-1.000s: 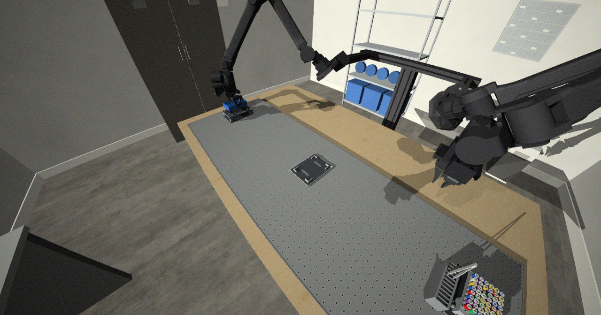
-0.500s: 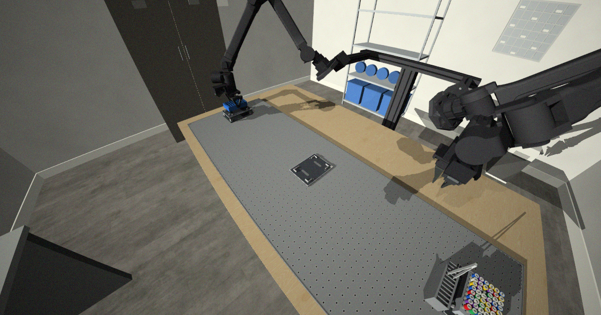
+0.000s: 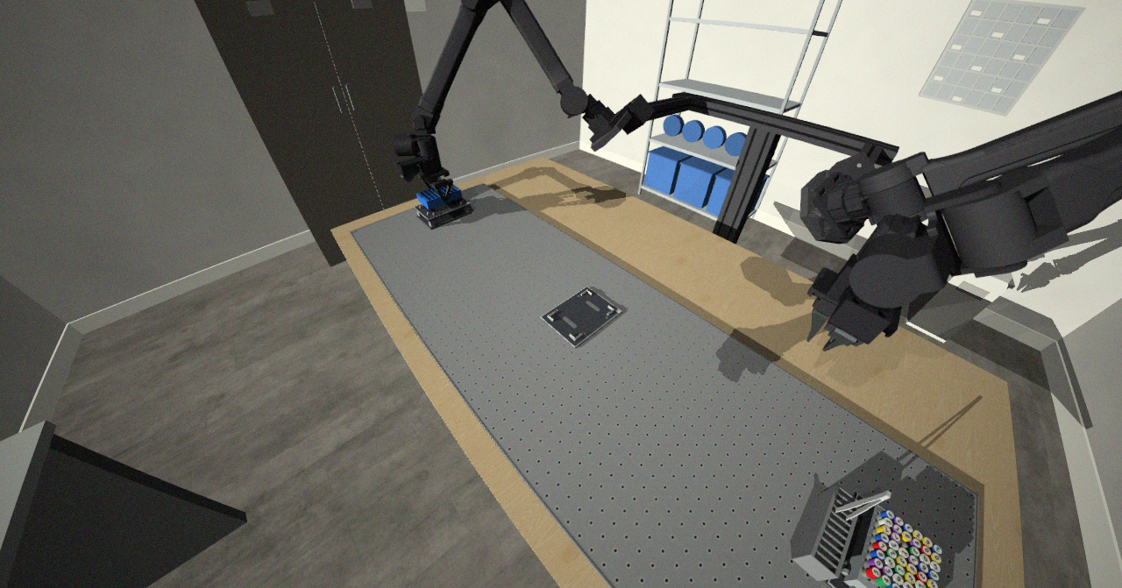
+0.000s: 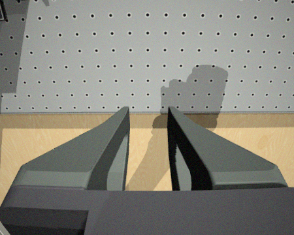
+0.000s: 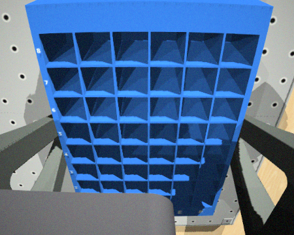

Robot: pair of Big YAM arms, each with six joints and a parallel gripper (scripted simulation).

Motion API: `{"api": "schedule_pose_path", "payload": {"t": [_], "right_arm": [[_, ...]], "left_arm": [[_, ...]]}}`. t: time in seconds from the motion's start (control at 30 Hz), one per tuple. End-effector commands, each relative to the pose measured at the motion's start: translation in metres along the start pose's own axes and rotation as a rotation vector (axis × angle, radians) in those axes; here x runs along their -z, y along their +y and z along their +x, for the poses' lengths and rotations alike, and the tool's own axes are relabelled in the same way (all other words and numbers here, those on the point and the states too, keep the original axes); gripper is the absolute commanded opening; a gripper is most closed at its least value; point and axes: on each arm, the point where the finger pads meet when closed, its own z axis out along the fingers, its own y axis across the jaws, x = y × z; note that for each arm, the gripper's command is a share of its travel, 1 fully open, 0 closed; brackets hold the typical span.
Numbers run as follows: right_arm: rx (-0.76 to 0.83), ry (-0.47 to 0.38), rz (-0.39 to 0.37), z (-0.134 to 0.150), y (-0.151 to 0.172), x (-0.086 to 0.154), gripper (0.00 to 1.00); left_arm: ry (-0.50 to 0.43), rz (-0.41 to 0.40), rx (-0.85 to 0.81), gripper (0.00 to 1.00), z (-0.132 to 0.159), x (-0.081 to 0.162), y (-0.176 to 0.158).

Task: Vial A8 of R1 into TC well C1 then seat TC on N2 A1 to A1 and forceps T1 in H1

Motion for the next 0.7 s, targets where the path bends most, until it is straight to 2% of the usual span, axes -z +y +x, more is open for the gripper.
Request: {"api": "schedule_pose_path", "payload": {"t": [0.0, 0.67], "right_arm": [[0.002, -0.018, 0.018, -0.0034, -0.0074, 0.0025, 0.00], [0.000, -0.024, 0.024, -0.0063, -0.0109, 0.0012, 0.00]], "left_arm": [[-0.009, -0.001, 0.018, 0.24, -0.0068, 0.0034, 0.0032], [-0.009, -0.001, 0.018, 0.24, -0.0068, 0.0034, 0.0032]]}}
